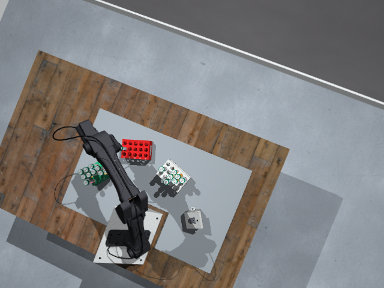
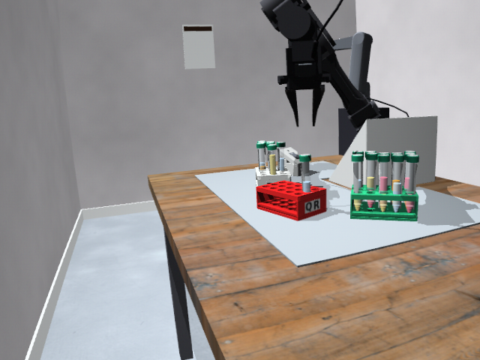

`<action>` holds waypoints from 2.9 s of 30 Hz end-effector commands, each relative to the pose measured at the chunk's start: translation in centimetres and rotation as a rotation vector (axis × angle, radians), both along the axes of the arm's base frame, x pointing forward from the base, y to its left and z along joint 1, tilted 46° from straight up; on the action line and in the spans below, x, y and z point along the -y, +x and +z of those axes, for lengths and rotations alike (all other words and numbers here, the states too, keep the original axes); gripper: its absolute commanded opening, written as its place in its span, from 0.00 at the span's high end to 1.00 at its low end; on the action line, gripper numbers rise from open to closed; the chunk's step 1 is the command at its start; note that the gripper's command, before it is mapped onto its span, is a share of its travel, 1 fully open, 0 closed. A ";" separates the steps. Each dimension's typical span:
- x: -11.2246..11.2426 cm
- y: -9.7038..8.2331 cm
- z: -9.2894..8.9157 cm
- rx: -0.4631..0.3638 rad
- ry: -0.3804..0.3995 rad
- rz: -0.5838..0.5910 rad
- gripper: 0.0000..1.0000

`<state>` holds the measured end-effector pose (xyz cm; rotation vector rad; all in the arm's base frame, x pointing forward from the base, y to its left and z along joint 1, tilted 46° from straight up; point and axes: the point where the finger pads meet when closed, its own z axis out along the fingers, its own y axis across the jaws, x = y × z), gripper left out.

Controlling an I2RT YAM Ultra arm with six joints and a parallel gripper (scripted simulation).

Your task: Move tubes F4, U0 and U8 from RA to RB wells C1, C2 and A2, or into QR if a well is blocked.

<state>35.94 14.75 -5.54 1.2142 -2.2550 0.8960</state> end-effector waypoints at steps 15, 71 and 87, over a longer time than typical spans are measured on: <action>-0.8 0.5 1.3 0.005 -0.008 0.011 0.70; 11.4 -3.2 15.1 0.474 -0.037 -0.433 0.70; 13.0 -3.0 16.2 0.445 -0.050 -0.429 0.70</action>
